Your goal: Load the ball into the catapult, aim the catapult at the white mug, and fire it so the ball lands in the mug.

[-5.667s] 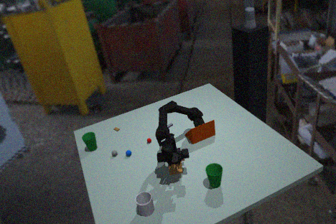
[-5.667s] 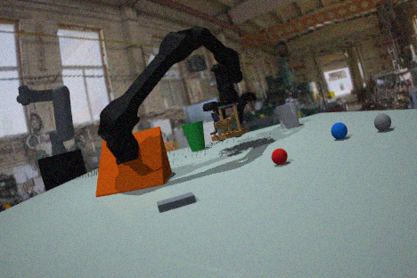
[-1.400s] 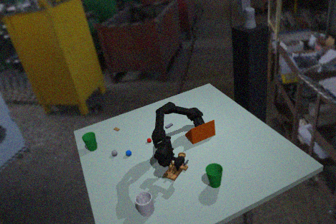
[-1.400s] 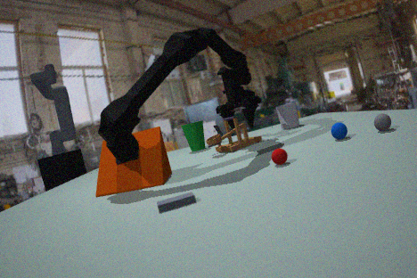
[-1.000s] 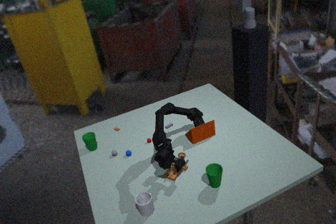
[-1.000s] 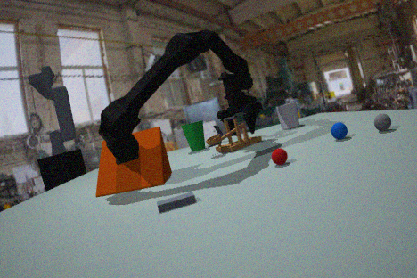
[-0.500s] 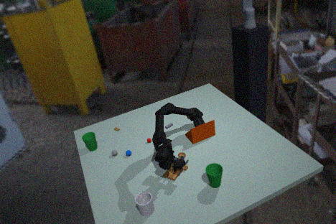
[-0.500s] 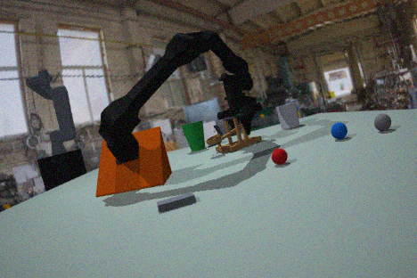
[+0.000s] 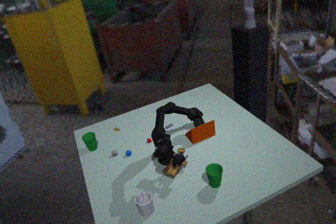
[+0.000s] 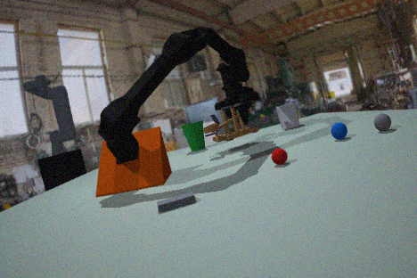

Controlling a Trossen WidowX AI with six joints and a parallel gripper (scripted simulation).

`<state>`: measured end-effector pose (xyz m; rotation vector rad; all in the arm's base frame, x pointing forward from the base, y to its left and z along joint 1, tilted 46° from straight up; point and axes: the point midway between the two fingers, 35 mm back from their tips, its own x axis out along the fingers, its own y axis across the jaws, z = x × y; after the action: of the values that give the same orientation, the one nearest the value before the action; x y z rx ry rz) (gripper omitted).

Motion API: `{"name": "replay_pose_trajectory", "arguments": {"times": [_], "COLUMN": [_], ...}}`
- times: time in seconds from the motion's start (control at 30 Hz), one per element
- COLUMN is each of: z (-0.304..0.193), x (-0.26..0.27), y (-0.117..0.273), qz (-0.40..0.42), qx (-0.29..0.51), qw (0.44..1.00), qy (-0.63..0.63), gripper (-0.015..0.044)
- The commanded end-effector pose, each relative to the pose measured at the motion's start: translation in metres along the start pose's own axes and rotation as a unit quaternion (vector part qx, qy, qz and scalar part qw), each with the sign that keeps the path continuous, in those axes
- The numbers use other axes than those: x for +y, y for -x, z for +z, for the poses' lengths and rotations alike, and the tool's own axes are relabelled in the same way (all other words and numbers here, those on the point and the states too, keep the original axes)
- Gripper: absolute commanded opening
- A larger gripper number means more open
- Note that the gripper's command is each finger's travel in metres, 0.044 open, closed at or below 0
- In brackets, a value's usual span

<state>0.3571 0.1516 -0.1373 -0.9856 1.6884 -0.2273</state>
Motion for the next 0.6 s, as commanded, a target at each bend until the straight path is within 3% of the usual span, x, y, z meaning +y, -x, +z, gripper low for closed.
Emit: {"name": "replay_pose_trajectory", "arguments": {"times": [0.0,0.57], "z": [0.001,0.003], "x": [0.0,0.0], "y": [0.012,-0.015], "qz": [0.002,0.001], "qx": [-0.007,-0.007], "qw": [1.0,1.0], "qy": [-0.001,0.0], "gripper": [0.0,0.0]}}
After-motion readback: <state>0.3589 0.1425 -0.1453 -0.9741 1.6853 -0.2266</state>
